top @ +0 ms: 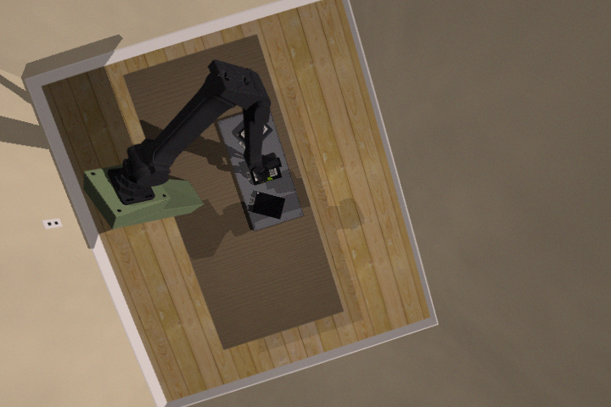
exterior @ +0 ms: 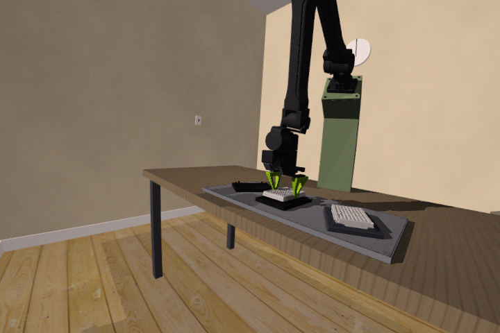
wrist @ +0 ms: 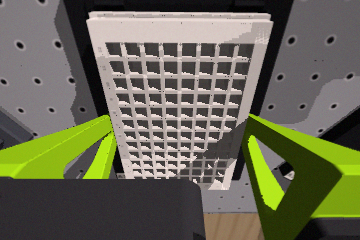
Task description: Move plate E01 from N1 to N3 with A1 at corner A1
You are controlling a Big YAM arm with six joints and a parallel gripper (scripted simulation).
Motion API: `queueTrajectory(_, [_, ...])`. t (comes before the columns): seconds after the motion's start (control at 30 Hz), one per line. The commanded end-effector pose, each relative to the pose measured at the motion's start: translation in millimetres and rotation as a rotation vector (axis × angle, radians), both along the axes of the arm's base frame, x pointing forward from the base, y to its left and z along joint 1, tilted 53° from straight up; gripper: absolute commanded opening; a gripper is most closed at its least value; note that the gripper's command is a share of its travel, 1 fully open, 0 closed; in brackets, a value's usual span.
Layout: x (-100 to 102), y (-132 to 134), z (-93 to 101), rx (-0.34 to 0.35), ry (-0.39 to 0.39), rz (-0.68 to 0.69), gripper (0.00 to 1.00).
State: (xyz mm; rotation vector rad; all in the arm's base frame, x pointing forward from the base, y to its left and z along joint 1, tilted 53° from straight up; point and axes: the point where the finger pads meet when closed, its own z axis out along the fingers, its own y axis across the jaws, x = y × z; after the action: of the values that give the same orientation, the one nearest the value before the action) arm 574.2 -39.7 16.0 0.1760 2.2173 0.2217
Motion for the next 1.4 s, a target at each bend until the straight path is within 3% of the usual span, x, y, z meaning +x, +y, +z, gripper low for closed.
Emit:
queueTrajectory(0.0, [4.1,5.0,0.9,0.007,-0.013,0.000,0.00])
queueTrajectory(0.17, [-3.2,5.3,-7.6,0.009,0.006,-0.001,0.00])
queueTrajectory(0.57, [7.0,5.1,2.7,0.006,-0.020,0.000,0.00])
queueTrajectory(0.77, [3.7,5.8,-5.3,0.008,-0.003,0.000,0.00])
queueTrajectory(0.9, [8.2,5.0,2.5,0.006,-0.020,0.000,0.00])
queueTrajectory(1.1, [3.4,5.9,-7.8,0.008,0.000,0.000,0.00])
queueTrajectory(1.2, [4.6,5.7,-5.6,0.008,-0.005,0.000,0.00])
queueTrajectory(1.23, [8.3,5.2,7.2,0.005,-0.028,0.000,0.00])
queueTrajectory(1.37, [8.8,6.0,3.0,0.006,-0.021,0.001,0.00])
